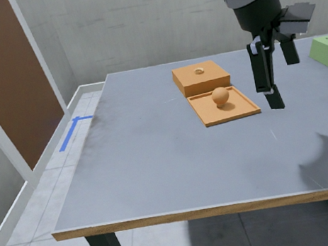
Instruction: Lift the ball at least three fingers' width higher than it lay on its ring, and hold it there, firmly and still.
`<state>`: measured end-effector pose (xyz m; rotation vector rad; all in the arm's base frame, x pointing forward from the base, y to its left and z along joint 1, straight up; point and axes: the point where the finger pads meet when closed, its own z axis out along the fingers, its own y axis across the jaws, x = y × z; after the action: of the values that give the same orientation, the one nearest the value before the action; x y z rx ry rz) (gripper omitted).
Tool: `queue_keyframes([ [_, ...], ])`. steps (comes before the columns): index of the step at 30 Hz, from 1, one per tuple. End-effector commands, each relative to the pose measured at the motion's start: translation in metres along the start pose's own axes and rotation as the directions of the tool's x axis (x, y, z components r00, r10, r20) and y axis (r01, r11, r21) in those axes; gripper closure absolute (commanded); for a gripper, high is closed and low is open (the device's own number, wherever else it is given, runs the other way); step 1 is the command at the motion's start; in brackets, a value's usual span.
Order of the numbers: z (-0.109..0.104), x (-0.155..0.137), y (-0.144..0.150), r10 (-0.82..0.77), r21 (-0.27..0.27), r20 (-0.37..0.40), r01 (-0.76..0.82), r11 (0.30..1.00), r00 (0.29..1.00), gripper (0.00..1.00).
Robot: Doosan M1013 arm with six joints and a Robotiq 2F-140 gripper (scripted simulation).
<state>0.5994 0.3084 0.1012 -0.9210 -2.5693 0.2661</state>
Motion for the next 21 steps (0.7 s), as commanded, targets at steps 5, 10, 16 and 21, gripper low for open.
queue_keyframes([
  [5, -0.001, 0.0, 0.0, 0.0, -0.001, 0.0, 0.0, 1.0, 1.0, 0.0],
  [10, -0.001, 0.0, 0.0, 0.0, -0.001, 0.0, 0.0, 1.0, 1.0, 0.0],
  [16, -0.001, 0.0, 0.0, 0.0, -0.001, 0.0, 0.0, 1.0, 1.0, 0.0],
  [21, 0.001, -0.046, -0.014, 0.139, -0.084, 0.039, -0.136, 0.987, 0.99, 0.0],
])
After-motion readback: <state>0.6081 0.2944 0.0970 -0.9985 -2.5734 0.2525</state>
